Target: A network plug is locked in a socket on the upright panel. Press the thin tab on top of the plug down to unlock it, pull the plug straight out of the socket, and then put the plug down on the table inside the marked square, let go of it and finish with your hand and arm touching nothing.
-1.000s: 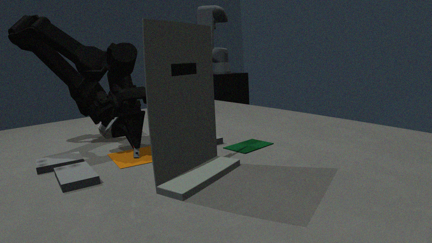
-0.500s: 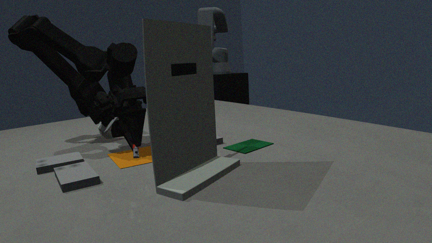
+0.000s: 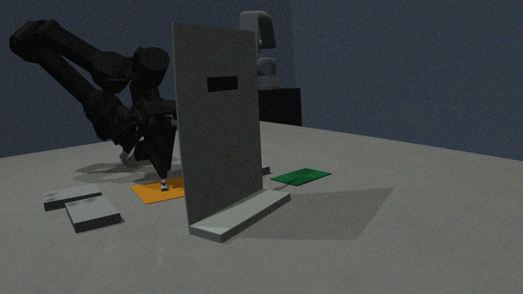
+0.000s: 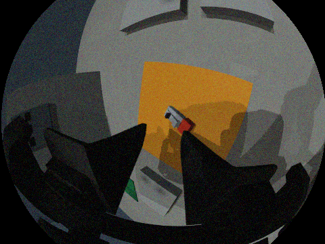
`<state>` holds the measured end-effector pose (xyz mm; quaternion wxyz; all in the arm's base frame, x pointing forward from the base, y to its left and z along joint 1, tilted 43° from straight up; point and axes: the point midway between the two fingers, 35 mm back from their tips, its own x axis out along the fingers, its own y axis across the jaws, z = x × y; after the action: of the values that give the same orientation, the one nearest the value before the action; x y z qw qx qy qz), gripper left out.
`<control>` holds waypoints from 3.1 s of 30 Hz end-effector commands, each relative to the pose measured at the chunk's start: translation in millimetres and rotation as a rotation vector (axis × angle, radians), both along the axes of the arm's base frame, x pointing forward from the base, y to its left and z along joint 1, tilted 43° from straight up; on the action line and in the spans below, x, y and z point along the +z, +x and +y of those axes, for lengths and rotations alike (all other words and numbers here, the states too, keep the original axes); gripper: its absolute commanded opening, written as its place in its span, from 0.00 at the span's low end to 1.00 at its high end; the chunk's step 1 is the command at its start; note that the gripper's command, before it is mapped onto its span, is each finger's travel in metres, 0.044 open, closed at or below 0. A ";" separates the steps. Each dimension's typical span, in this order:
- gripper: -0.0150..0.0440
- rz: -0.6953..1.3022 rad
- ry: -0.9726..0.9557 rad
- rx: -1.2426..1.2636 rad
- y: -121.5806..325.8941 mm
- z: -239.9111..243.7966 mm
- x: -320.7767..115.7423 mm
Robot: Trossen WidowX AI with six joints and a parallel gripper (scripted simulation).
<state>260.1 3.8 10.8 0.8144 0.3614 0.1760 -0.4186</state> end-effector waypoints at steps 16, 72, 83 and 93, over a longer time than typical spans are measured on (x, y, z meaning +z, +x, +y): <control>0.52 -0.008 0.000 0.000 -8.5 12.4 12.6; 0.52 -0.003 0.006 0.000 -11.7 62.2 62.4; 0.52 0.008 0.003 0.001 -14.1 67.3 67.7; 0.52 0.008 0.006 0.001 -11.5 86.9 86.6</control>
<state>247.0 82.6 90.0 0.8139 0.3579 0.1809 -0.4205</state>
